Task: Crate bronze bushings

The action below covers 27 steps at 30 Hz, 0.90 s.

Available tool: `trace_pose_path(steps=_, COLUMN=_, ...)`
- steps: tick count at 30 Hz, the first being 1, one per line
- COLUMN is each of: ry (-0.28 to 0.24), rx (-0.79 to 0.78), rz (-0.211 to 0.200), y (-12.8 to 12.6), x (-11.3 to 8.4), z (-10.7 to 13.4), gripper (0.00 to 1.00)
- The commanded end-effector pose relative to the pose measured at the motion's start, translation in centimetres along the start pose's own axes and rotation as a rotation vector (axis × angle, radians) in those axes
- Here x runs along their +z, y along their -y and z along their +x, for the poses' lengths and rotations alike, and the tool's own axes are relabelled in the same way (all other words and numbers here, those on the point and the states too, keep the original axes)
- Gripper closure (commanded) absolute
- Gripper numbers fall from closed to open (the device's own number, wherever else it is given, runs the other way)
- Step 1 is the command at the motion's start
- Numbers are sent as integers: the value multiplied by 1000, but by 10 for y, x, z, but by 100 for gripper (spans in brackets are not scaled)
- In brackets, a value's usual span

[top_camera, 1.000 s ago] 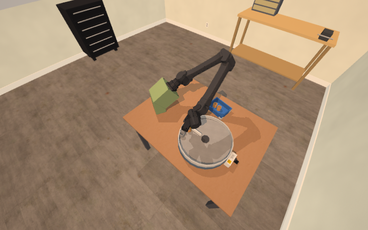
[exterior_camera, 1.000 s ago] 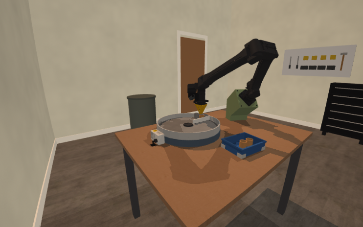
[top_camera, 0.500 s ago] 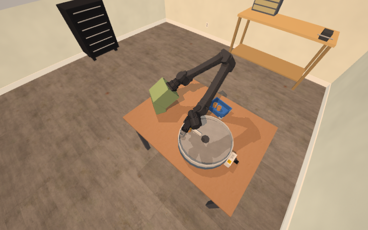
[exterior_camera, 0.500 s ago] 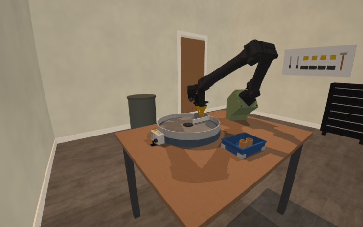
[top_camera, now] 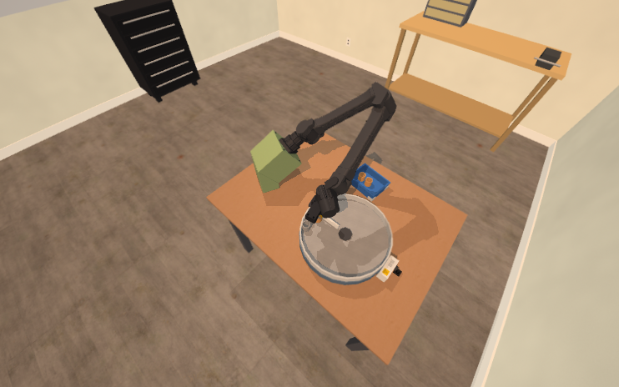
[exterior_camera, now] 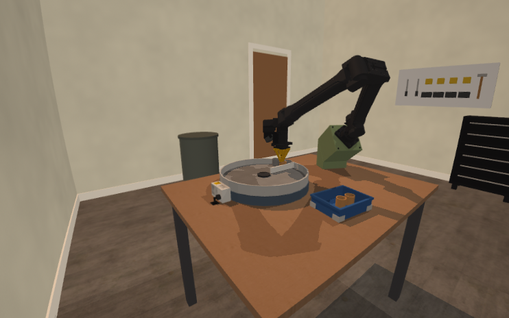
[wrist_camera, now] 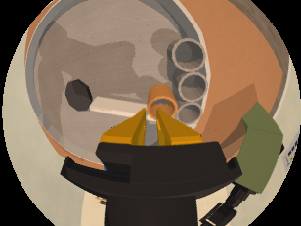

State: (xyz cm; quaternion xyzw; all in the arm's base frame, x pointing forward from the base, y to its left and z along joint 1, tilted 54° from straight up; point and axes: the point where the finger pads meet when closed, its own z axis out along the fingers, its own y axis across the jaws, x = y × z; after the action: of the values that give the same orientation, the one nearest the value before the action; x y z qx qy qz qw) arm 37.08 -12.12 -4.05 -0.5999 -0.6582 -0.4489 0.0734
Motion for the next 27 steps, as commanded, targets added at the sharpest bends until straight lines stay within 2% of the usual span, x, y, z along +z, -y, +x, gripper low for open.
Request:
trace_pose_path(steps=1, ry=23, rx=-17, rz=-22, y=-10, x=-7, z=-9, gripper=86)
trace_pose_path(steps=27, ry=22, rx=-25, rz=-20, y=-14, x=-5, z=-9, gripper=86)
